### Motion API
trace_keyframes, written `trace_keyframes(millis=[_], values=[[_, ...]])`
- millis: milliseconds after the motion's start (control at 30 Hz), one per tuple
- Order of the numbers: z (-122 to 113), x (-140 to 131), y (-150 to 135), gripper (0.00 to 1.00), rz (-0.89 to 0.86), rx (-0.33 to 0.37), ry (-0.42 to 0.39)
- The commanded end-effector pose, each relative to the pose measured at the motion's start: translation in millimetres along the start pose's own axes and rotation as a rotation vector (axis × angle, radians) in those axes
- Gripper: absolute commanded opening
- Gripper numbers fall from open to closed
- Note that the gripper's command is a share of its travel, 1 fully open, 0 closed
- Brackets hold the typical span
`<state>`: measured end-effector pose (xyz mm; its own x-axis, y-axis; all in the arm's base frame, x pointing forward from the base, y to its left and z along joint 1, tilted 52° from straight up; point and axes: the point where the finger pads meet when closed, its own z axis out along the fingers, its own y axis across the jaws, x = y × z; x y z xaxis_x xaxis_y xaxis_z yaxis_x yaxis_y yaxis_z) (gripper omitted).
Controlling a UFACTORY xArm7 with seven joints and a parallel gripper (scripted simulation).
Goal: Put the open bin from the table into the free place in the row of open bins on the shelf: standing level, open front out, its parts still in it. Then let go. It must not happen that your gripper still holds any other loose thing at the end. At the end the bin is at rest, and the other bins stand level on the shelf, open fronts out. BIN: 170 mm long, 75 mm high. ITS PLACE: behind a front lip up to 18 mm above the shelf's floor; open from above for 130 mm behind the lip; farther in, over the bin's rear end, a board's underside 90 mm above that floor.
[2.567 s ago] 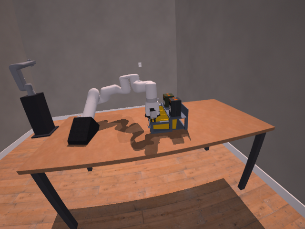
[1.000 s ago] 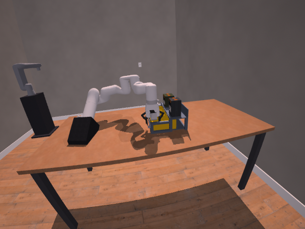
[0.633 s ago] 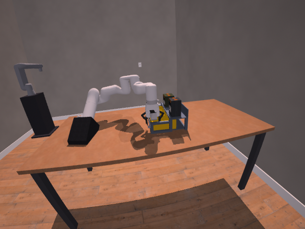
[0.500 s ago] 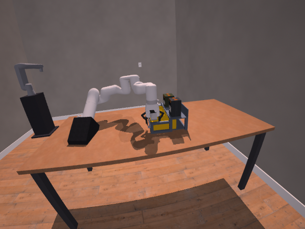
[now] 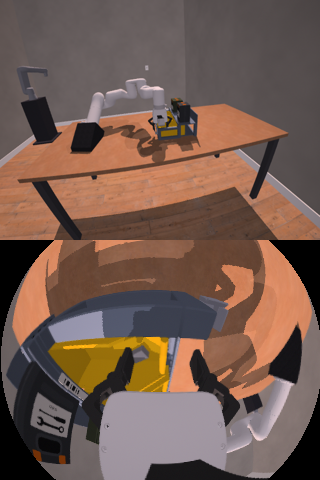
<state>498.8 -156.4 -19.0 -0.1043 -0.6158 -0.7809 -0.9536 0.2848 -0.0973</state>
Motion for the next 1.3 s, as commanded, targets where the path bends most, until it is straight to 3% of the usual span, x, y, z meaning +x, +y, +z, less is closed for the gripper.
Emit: trace_keyframes(millis=[0, 667, 833, 1233, 1267], values=[[-3, 1, -1, 1.00, 0.000, 0.004, 0.003], [-3, 1, -1, 1.00, 0.000, 0.004, 0.003], [-43, 1, -1, 1.00, 0.000, 0.004, 0.003], [-43, 1, -1, 1.00, 0.000, 0.004, 0.003], [-52, 1, -1, 1.00, 0.000, 0.004, 0.003]])
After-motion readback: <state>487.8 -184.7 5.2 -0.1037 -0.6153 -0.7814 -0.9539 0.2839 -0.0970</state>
